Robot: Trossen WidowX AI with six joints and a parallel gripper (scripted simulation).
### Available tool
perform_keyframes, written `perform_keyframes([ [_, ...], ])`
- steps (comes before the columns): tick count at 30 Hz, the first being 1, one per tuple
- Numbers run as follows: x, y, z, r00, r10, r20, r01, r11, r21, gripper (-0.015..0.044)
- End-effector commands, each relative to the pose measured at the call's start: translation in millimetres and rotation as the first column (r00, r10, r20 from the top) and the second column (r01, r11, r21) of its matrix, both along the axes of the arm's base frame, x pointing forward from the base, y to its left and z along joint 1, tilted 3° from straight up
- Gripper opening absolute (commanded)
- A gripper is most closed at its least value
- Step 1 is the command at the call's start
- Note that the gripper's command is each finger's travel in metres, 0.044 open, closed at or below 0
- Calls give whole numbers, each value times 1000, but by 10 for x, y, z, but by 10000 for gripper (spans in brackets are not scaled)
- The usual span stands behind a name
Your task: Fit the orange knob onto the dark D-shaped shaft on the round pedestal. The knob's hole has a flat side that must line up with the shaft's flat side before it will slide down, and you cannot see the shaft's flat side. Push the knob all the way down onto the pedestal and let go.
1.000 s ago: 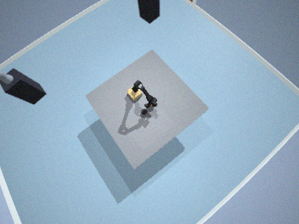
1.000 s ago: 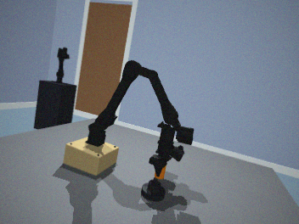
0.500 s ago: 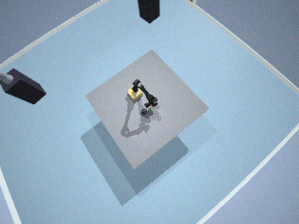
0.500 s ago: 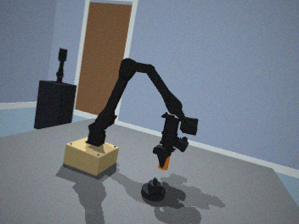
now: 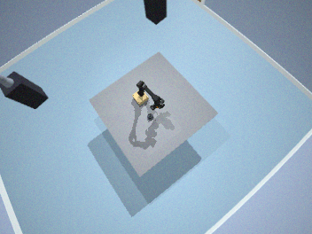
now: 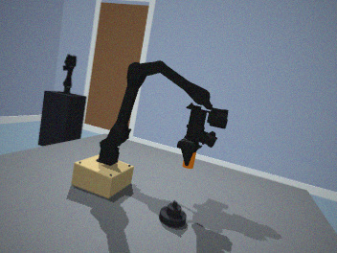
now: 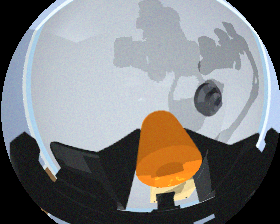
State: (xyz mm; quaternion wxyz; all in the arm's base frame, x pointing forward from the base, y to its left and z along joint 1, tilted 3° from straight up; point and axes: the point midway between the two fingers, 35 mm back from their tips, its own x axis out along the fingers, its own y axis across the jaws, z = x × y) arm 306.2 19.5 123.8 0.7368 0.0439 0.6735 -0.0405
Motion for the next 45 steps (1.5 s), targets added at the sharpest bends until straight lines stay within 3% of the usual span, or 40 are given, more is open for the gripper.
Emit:
perform_keyframes([
  [1,-28,10,98,1000,-1,3,1,1000,5,0],
  [45,59,-1218,-337,1000,-1,2,1,1000,-9,0],
])
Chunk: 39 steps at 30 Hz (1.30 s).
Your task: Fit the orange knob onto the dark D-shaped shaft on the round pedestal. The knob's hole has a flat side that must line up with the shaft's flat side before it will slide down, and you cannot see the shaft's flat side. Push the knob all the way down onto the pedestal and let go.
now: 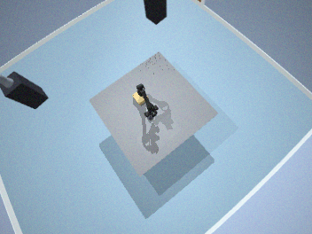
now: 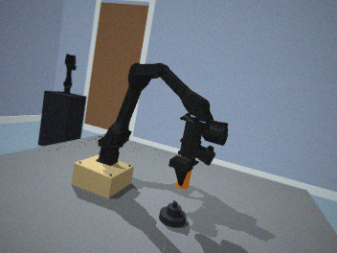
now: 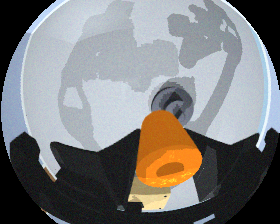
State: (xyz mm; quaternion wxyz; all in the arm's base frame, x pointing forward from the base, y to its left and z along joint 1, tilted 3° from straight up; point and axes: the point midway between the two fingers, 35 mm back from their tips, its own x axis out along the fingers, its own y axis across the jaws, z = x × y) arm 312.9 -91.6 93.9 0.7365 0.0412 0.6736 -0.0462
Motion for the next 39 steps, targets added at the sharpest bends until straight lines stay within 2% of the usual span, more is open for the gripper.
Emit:
perform_keyframes([
  [1,-12,-138,-49,1000,4,3,-4,1000,2,0],
  [9,-55,-360,-129,1000,4,4,-4,1000,0,0],
  [21,-35,-369,-389,1000,4,4,-4,1000,0,0],
  [39,-13,-361,-371,1000,-2,4,2,1000,1,0],
])
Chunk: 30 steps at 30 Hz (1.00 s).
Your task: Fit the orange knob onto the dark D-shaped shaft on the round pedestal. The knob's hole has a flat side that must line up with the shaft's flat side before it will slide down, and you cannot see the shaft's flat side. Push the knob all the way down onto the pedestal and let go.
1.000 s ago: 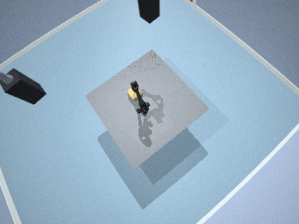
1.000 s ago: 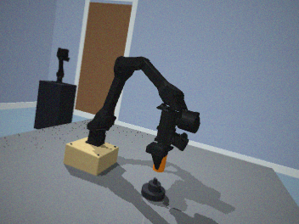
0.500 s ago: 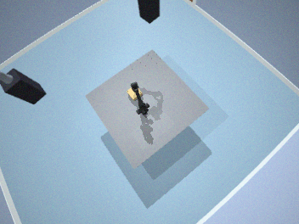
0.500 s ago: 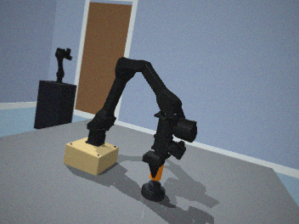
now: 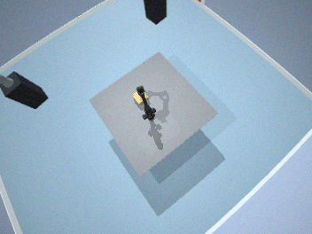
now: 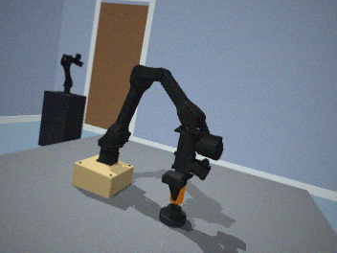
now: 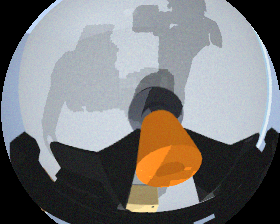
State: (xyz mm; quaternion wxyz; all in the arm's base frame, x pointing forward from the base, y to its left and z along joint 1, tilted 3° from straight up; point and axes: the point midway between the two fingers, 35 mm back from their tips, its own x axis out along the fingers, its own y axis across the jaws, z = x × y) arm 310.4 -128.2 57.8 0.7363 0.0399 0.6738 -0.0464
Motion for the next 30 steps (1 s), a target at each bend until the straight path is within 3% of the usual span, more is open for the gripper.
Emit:
perform_keyframes([
  [1,10,6,-11,1000,-3,5,3,1000,3,0],
  [20,-13,-10,22,1000,-3,5,3,1000,3,0],
  [27,3,-13,38,981,194,1,-194,981,-15,0],
  [30,18,-13,37,979,204,0,-204,979,-16,0],
])
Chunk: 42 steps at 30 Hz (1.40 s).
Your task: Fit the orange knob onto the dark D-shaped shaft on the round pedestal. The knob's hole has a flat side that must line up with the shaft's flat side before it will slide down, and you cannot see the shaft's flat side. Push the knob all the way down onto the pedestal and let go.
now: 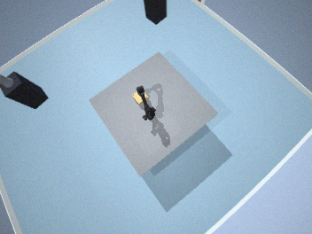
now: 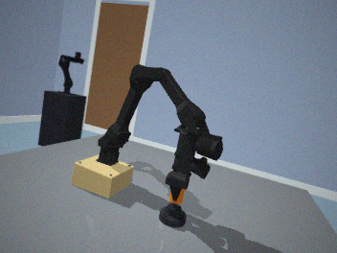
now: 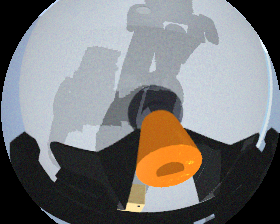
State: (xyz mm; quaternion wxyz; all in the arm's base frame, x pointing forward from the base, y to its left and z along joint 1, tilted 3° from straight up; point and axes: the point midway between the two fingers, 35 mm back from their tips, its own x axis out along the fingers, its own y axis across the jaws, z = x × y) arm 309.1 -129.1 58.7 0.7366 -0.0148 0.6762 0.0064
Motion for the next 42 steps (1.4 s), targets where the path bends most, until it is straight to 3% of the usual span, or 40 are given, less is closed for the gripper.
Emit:
perform_keyframes([
  [1,32,-4,24,999,54,6,-54,999,-6,0],
  [27,7,-3,15,999,54,6,-54,999,-6,0],
  [34,25,-7,30,968,249,1,-249,968,-24,0],
  [42,25,-3,-10,966,259,1,-259,965,-25,0],
])
